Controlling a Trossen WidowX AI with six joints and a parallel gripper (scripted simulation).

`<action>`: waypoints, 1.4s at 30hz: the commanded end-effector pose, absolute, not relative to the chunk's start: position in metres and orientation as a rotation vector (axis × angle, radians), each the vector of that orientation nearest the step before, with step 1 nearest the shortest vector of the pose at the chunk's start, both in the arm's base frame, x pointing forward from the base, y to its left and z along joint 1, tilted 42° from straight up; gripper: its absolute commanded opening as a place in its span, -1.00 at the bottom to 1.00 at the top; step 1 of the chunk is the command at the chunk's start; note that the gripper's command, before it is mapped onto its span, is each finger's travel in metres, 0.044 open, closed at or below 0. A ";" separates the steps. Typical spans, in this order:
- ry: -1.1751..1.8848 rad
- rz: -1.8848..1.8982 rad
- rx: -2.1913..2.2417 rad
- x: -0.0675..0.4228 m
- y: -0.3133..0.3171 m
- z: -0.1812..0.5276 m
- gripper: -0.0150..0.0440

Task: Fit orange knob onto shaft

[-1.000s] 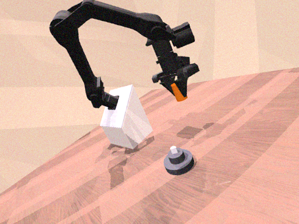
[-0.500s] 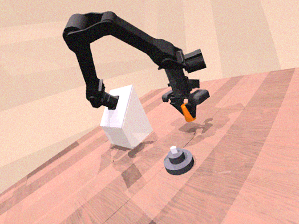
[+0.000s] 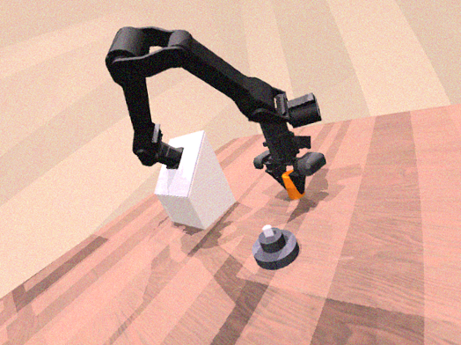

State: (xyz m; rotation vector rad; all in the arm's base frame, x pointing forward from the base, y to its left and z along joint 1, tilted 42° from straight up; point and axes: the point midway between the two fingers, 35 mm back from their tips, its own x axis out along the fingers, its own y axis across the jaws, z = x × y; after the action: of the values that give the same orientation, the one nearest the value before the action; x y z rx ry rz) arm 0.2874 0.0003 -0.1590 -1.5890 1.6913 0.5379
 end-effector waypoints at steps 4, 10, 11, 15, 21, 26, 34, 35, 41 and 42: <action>1.692 0.538 -1.588 0.287 0.000 -0.159 0.22; 1.692 0.538 -1.588 0.287 0.000 -0.159 0.32; 1.692 0.538 -1.588 0.287 0.000 -0.159 0.32; 1.692 0.538 -1.588 0.287 0.000 -0.159 0.32; 1.692 0.538 -1.588 0.287 0.000 -0.159 0.32; 1.685 0.543 -1.590 0.287 0.040 -0.117 0.77; 1.685 0.542 -1.592 0.284 0.056 -0.099 1.00; 1.685 0.542 -1.592 0.284 0.055 -0.100 1.00; 1.685 0.542 -1.593 0.285 0.045 -0.111 1.00; 1.685 0.542 -1.593 0.285 0.044 -0.112 1.00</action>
State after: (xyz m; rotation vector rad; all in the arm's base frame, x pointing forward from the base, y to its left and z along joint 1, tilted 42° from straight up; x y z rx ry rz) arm 0.2850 0.0463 -0.1086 -1.5828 1.6867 0.5378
